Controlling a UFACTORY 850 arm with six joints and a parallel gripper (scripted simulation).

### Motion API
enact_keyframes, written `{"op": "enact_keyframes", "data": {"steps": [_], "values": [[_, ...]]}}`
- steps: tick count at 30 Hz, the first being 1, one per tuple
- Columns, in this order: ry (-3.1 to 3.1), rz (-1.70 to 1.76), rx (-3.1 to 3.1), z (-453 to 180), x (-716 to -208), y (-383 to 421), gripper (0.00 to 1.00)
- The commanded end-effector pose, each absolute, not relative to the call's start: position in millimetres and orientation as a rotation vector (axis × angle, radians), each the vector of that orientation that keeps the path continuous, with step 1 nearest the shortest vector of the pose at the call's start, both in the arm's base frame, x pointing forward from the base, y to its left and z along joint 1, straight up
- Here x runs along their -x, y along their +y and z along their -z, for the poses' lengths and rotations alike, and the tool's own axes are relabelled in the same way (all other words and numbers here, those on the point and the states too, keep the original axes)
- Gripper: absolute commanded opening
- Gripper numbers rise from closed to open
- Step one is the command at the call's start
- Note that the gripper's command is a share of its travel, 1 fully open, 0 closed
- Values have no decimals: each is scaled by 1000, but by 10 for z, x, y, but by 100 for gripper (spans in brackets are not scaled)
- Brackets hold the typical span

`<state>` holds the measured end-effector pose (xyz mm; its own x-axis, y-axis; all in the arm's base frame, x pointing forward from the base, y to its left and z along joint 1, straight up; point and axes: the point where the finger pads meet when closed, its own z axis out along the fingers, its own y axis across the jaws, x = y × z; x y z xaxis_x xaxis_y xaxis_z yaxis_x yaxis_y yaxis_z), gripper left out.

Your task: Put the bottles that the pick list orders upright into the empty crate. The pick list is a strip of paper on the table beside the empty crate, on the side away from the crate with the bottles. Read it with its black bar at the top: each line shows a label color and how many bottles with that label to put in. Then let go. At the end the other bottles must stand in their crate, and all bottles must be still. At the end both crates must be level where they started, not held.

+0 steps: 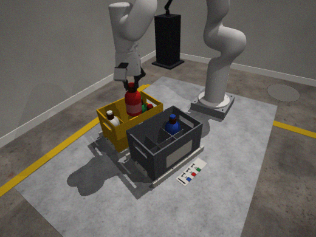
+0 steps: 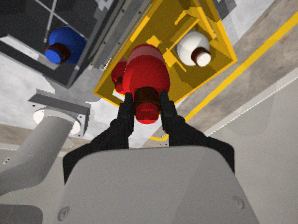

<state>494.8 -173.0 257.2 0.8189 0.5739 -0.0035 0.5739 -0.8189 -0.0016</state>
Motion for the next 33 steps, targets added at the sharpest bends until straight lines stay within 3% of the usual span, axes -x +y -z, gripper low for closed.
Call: {"op": "enact_keyframes", "data": {"steps": [1,33], "values": [[-945,-3,2997,-2613,-4955,-1733,0],[-945,-3,2997,-2853,-4954,-1552,0]]}}
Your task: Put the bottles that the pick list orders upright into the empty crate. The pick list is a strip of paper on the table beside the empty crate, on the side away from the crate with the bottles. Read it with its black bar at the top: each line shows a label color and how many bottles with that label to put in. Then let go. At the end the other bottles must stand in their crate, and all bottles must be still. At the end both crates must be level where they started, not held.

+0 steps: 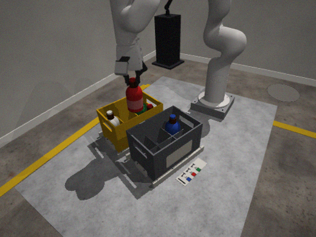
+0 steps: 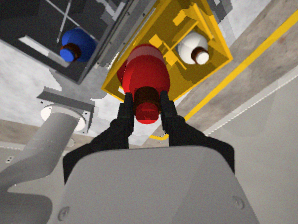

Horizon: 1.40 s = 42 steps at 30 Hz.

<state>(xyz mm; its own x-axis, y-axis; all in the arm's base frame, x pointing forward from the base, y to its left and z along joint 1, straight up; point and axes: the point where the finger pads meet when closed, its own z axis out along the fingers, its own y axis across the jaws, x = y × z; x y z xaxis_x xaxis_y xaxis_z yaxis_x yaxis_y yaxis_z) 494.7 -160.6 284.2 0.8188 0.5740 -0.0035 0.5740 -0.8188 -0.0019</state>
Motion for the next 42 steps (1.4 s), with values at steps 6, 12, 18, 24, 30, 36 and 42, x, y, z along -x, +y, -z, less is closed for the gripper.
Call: {"op": "enact_keyframes", "data": {"steps": [6,12,18,24,30,36,42], "values": [[-945,-3,2997,-2853,-4953,-1472,0],[-945,-3,2997,-2853,-4951,-1352,0],[-945,-3,2997,-2853,-4950,-1252,0],[-945,-3,2997,-2853,-4949,-1152,0],[-945,-3,2997,-2852,-4947,-1032,0],[-945,-3,2996,-2852,-4946,-951,0],[-945,-3,2996,-2852,-4944,-831,0]]}}
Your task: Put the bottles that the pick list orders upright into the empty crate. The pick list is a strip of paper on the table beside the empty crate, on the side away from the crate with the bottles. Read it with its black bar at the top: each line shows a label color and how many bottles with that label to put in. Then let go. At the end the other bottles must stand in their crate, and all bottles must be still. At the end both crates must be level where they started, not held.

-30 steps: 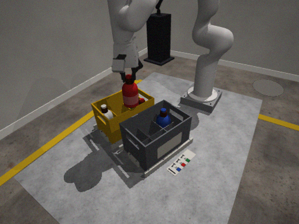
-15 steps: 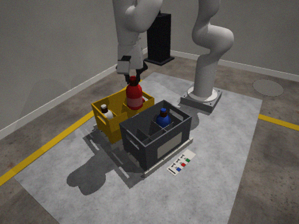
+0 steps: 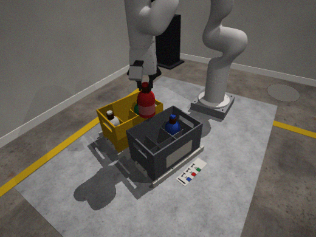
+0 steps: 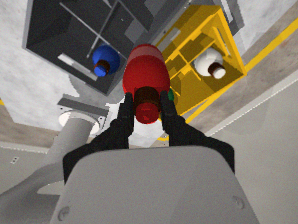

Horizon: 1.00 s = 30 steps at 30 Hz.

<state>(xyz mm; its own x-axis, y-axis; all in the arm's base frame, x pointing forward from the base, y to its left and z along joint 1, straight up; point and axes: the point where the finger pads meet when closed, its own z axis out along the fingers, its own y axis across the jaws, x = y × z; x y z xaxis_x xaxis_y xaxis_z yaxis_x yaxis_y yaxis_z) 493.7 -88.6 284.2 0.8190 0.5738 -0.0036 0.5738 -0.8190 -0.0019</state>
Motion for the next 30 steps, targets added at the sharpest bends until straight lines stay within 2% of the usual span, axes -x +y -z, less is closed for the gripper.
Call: {"op": "enact_keyframes", "data": {"steps": [1,30], "values": [[-945,-3,2996,-2852,-4944,-811,0],[-945,-3,2996,-2852,-4937,-300,0]]}}
